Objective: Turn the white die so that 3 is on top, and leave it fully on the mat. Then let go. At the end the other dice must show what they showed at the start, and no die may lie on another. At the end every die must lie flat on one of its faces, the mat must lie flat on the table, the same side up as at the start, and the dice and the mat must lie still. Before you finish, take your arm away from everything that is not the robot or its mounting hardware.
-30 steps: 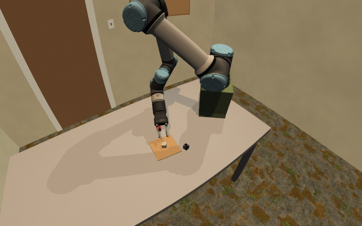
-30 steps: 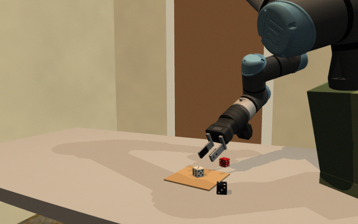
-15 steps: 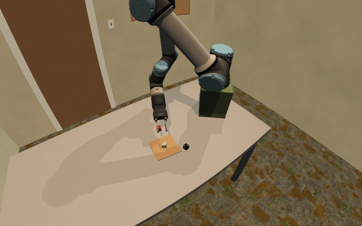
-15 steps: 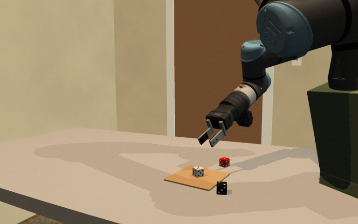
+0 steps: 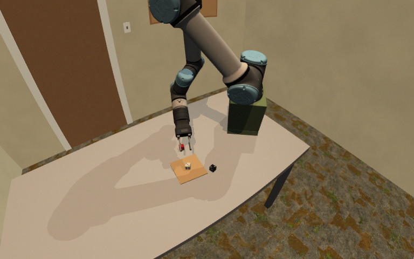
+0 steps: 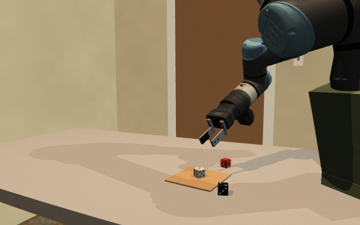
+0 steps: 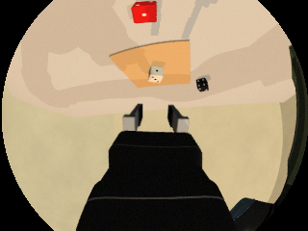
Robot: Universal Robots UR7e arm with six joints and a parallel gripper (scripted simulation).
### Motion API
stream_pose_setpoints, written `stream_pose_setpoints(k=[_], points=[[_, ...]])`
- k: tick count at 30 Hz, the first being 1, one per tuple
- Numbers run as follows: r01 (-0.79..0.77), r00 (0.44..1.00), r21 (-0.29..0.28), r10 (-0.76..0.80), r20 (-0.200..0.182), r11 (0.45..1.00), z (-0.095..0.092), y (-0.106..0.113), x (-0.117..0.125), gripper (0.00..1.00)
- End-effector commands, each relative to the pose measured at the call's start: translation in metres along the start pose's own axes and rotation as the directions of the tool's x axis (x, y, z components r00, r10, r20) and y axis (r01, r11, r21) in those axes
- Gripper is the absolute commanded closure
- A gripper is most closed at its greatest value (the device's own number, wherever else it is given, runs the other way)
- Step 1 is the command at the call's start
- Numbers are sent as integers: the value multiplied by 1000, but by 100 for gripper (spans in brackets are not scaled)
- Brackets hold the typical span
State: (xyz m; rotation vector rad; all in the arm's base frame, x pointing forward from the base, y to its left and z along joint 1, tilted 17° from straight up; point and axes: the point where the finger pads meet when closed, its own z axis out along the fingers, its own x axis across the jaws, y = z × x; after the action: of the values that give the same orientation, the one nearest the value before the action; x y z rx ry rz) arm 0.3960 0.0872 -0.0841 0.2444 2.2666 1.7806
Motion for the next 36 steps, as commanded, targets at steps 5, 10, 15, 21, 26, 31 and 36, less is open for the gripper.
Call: stream_pose_setpoints(k=[5,10,15,21,26,31,36], points=[[0,1000,83,0,0,997,2,4,0,21],[0,1000,132,-1,1,991,3,7,0,21],[0,1000,232,-1,1,973,5,13,0,21],[0,1000,374,-1,3,927,9,21,0,21],[0,1000,453,1,-3,892,12,24,0,21],[0,1000,583,1,-1,813,16,32,0,21],[-1,1000,699,0,1,715,20,40,0,21]])
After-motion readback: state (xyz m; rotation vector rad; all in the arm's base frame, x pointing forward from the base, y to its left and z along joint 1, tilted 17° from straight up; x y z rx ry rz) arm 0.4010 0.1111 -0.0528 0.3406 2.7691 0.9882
